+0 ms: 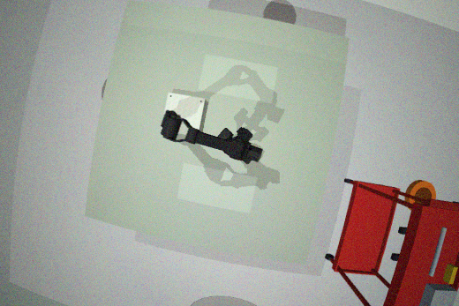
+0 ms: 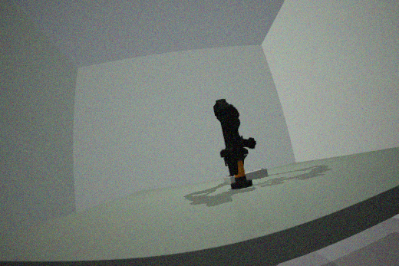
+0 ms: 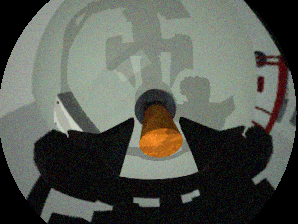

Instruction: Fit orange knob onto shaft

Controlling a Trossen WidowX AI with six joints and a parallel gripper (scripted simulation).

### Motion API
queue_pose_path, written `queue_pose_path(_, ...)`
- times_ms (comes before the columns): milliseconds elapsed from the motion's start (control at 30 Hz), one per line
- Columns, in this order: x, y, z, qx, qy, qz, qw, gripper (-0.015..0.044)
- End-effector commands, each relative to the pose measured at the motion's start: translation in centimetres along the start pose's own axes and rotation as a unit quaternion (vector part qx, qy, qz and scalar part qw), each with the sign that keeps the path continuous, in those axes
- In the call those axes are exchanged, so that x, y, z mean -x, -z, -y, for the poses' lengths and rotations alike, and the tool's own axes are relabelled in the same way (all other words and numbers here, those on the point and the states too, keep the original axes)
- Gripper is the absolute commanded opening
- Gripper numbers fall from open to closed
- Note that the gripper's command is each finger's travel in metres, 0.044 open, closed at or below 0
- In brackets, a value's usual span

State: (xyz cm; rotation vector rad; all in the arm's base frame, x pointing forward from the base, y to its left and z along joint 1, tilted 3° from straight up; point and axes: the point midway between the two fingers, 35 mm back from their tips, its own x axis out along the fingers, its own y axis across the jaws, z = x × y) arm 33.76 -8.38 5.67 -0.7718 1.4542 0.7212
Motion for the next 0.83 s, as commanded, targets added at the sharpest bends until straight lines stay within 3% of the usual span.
queue_pose_path(0, 0.0, 0.0, 0.0, 0.0, 0.0, 0.0, 1.0, 0.044)
queue_pose_path(267, 0.2, 0.0, 0.0, 0.0, 0.0, 0.0, 1.0, 0.044)
queue_pose_path(533, 9.4, 0.0, 0.0, 0.0, 0.0, 0.0, 1.0, 0.044)
queue_pose_path(800, 9.6, -0.1, 0.3, 0.0, 0.0, 0.0, 1.0, 0.044)
